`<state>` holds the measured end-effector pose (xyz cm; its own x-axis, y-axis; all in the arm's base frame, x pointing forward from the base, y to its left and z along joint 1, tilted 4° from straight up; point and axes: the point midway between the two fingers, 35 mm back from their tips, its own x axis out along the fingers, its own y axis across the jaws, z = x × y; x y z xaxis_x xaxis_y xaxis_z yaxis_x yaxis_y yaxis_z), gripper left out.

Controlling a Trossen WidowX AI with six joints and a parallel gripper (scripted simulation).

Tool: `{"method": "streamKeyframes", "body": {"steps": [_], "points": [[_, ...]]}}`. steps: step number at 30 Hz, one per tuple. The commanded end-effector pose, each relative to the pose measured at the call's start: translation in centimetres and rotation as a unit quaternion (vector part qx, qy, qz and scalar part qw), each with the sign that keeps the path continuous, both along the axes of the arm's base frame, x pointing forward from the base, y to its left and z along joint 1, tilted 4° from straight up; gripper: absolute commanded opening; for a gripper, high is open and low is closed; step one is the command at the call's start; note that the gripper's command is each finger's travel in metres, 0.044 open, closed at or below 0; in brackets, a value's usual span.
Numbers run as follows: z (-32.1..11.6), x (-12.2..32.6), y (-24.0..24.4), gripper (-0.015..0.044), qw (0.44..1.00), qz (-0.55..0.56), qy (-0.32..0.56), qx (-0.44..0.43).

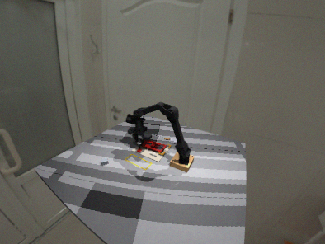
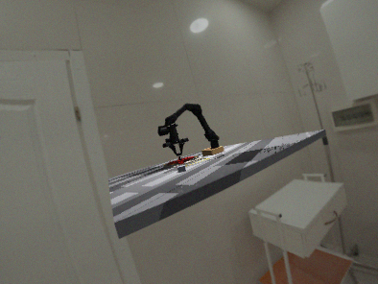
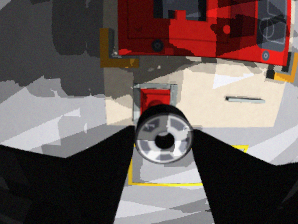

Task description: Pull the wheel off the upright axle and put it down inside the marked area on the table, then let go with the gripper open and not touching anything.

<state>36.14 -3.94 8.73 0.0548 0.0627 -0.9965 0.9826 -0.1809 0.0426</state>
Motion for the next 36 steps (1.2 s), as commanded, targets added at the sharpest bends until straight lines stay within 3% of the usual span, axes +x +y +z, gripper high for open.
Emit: {"method": "streamKeyframes", "body": {"steps": [1,9,29,36], "points": [[1.8,0.0,-0.1,0.0,1.0,0.002,-0.008,-0.001],[2.2,-0.2,0.2,0.0,1.0,0.0,-0.002,0.0],[3.5,-4.0,10.4,0.0,1.0,0.002,-0.006,0.004],[3.1,-4.4,11.1,0.0,1.0,0.002,-0.006,0.005]]}}
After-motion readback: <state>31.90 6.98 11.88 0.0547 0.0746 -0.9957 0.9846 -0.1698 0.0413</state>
